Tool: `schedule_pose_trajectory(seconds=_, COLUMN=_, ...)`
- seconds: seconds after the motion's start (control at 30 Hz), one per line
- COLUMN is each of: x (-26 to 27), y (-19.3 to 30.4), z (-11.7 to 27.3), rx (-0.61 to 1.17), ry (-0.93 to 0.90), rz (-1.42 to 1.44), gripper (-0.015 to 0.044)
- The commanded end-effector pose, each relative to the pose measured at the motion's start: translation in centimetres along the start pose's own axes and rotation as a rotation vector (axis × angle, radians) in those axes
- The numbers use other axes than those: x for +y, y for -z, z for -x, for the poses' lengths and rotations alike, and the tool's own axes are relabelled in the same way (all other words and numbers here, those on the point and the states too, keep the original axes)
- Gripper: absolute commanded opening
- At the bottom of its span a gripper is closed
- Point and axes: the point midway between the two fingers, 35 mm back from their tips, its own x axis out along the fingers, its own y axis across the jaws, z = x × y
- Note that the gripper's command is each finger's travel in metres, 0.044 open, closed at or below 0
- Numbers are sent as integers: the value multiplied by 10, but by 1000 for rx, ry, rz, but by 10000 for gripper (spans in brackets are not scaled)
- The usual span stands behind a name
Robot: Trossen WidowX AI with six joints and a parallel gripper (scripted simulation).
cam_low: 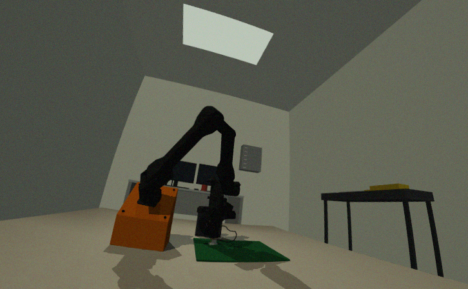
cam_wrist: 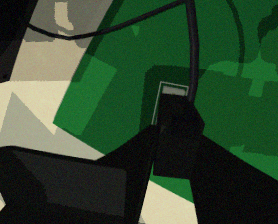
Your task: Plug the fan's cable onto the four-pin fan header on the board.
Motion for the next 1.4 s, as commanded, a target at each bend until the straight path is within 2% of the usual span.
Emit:
schedule_pose_trajectory(seconds=0.0, x=2, y=4, z=-5, rx=15, ry=-10, rz=5, gripper=0)
schedule_pose_trajectory(seconds=0.57, x=2, y=4, z=-5, rx=15, ry=-10, rz=5, gripper=0)
schedule_pose_trajectory(seconds=0.9, x=0, y=0, z=0, rx=0, ry=0, rz=0, gripper=260)
schedule_pose_trajectory(seconds=1.03, x=0, y=-1, z=9, rx=1, ry=-3, rz=1, gripper=260)
schedule_pose_trajectory(seconds=1.17, x=0, y=-1, z=53, rx=13, ry=-13, rz=5, gripper=260)
schedule_pose_trajectory(seconds=1.37, x=-2, y=0, z=55, rx=13, ry=-13, rz=5, gripper=260)
